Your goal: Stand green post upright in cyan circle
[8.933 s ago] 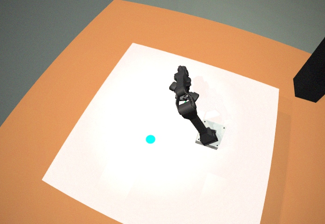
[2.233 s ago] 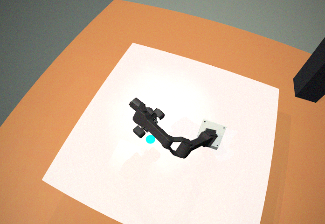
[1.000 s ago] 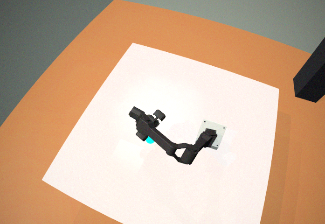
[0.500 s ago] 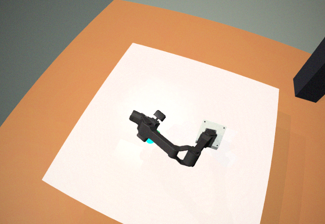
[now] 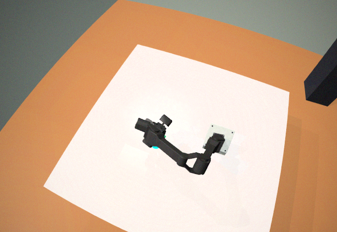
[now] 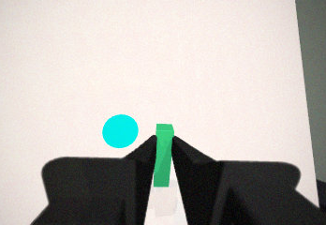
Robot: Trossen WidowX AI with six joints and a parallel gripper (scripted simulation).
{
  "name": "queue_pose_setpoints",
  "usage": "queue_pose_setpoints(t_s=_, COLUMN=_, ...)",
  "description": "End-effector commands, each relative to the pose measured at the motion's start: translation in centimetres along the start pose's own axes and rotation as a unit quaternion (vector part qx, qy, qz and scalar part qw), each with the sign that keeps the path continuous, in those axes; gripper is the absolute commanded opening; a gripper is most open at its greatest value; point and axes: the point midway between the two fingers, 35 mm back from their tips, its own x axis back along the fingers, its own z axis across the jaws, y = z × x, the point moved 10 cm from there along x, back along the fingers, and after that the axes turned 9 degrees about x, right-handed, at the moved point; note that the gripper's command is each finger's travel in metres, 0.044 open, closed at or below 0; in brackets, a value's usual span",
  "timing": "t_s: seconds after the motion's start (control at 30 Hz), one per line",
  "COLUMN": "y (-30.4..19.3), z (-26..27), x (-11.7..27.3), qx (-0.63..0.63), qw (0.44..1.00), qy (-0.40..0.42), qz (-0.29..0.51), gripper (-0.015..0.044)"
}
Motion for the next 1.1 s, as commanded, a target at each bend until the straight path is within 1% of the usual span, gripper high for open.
queue_pose_setpoints(t_s=0.0, y=-0.3, z=0.2, x=-0.3, qx=0.000, qw=1.000, qy=-0.011, qz=-0.009, gripper=0.0023)
queue_pose_setpoints(t_s=1.07, y=-1.8, z=1.3, x=-1.2, qx=0.001, qw=0.993, qy=-0.066, qz=-0.094, gripper=0.0023)
